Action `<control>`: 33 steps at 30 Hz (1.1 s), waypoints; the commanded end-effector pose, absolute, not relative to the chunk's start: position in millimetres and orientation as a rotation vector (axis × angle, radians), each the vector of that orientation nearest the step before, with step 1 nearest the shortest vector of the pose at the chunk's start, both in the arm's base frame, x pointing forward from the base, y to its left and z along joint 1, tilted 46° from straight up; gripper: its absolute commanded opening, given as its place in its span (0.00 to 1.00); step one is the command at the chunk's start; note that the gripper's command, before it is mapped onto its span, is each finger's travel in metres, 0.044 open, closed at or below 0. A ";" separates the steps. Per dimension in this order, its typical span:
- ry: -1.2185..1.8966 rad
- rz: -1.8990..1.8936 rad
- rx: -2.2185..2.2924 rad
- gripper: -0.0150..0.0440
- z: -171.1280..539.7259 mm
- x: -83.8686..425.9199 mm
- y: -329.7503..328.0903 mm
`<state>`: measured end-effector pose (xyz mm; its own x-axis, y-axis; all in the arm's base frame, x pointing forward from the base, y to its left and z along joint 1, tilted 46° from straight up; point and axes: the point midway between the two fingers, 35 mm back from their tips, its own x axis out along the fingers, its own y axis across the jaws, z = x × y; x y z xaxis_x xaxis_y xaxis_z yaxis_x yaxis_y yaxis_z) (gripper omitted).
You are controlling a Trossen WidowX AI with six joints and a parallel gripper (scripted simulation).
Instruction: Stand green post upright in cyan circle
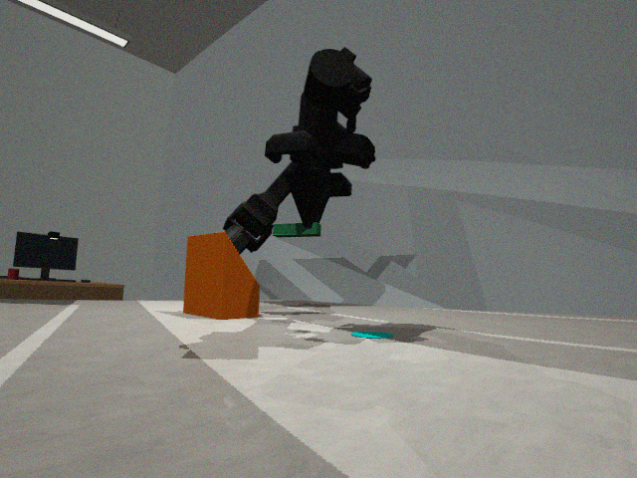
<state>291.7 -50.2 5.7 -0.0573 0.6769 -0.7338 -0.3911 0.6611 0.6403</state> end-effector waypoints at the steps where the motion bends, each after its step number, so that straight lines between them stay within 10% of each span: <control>1: 1.397 0.843 0.317 0.29 12.3 298.1 -45.2; 33: 1.608 0.478 0.762 0.29 52.3 332.7 -1.9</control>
